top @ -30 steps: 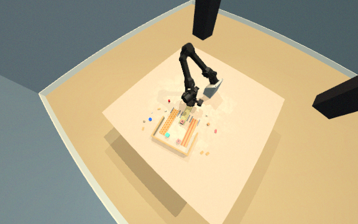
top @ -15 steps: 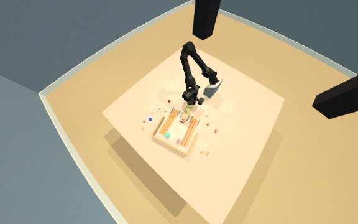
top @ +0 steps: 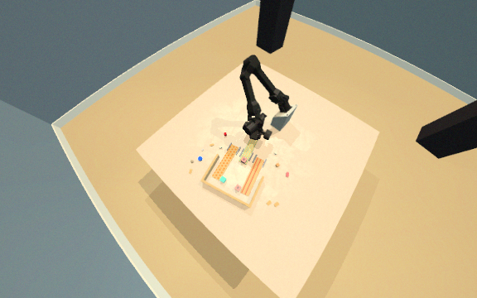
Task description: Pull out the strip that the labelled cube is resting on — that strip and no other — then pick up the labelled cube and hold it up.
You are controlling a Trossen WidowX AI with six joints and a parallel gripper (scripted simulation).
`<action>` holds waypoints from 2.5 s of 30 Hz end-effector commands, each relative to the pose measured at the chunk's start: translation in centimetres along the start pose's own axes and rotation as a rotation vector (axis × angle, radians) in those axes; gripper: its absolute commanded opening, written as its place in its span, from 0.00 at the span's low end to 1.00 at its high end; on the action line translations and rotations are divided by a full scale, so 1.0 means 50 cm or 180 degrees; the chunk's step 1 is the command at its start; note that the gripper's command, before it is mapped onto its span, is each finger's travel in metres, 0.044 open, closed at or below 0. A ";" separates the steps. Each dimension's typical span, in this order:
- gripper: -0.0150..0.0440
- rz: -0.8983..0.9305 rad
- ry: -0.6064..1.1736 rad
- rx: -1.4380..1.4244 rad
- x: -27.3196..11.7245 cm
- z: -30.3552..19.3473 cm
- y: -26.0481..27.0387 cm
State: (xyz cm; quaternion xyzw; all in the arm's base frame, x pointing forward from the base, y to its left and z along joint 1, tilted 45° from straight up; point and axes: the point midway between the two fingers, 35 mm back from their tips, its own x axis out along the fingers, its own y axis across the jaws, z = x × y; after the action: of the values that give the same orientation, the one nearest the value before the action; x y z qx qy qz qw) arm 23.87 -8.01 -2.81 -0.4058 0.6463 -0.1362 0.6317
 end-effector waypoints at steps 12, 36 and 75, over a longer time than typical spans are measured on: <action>0.25 0.0006 0.0075 -0.0022 0.007 -0.015 0.001; 0.83 0.0007 0.0065 0.0363 -0.086 0.105 0.001; 1.00 0.0010 0.0048 0.0380 -0.117 0.386 -0.001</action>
State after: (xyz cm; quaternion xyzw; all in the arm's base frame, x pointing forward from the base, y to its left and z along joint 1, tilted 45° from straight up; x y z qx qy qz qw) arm 40.12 1.82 -1.64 -0.3676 0.6427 -0.1783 0.6482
